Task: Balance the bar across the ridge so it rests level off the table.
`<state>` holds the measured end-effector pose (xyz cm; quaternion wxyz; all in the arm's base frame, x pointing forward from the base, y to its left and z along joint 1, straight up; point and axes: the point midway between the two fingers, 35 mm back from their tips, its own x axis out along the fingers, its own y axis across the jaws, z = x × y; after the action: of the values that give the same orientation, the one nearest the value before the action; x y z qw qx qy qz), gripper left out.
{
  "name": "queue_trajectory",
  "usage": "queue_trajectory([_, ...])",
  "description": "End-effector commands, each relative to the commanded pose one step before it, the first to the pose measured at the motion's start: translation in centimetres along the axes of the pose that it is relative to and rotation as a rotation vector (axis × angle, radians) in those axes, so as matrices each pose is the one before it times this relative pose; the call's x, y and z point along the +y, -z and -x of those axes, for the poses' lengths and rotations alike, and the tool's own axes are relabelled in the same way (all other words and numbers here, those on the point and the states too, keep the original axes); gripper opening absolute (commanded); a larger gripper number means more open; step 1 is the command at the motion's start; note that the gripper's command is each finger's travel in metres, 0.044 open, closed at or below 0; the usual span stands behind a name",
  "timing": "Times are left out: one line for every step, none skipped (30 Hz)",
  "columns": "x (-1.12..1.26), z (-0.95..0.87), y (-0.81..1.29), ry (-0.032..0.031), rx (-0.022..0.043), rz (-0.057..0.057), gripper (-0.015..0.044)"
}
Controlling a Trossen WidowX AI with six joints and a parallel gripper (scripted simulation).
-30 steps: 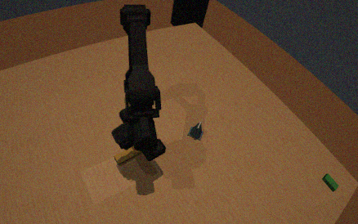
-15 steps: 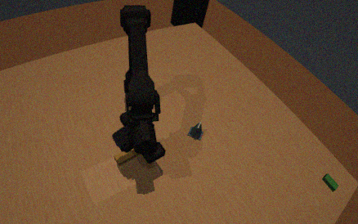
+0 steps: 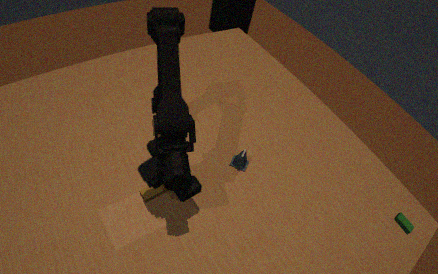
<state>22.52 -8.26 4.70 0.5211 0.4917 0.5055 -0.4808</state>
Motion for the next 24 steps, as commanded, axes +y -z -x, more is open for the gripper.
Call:
queue_trajectory([-0.038,-0.102,-0.084,0.00374,-0.00433,-0.0037,0.0315])
queue_trajectory([0.0,0.0,0.0,0.0,0.0,0.0,0.0315])
queue_trajectory([0.0,0.0,0.0,0.0,0.0,0.0,0.0315])
queue_trajectory([0.0,0.0,0.0,0.0,0.0,0.0,0.0315])
queue_trajectory([0.0,0.0,0.0,0.0,0.0,0.0,0.0315])
queue_trajectory([0.0,0.0,0.0,0.0,0.0,0.0,0.0315])
queue_trajectory([0.029,0.055,0.087,-0.00252,0.00485,0.0037,0.0289])
queue_trajectory([0.0,0.0,0.0,0.0,0.0,0.0,0.0263])
queue_trajectory([0.0,0.0,0.0,0.0,0.0,0.0,0.0236])
queue_trajectory([0.0,0.0,0.0,0.0,0.0,0.0,0.021])
queue_trajectory([0.0,0.0,0.0,0.0,0.0,0.0,0.0184])
queue_trajectory([0.0,0.0,0.0,0.0,0.0,0.0,0.0157])
queue_trajectory([0.0,0.0,0.0,0.0,0.0,0.0,0.0131])
queue_trajectory([0.0,0.0,0.0,0.0,0.0,0.0,0.0125])
queue_trajectory([0.0,0.0,0.0,0.0,0.0,0.0,0.0118])
queue_trajectory([0.0,0.0,0.0,0.0,0.0,0.0,0.0111])
queue_trajectory([0.0,0.0,0.0,0.0,0.0,0.0,0.0105])
queue_trajectory([0.0,0.0,0.0,0.0,0.0,0.0,0.0098])
queue_trajectory([0.0,0.0,0.0,0.0,0.0,0.0,0.0091])
queue_trajectory([0.0,0.0,0.0,0.0,0.0,0.0,0.0085])
queue_trajectory([0.009,0.039,-0.004,0.0,-0.00002,0.0,0.0058])
queue_trajectory([0.027,0.118,-0.012,0.0,-0.00007,0.0,0.0032])
queue_trajectory([0.043,0.197,-0.019,0.0,-0.00011,-0.0001,0.0006])
queue_trajectory([0.05,0.241,-0.023,0.0,-0.00013,-0.0001,0.0])
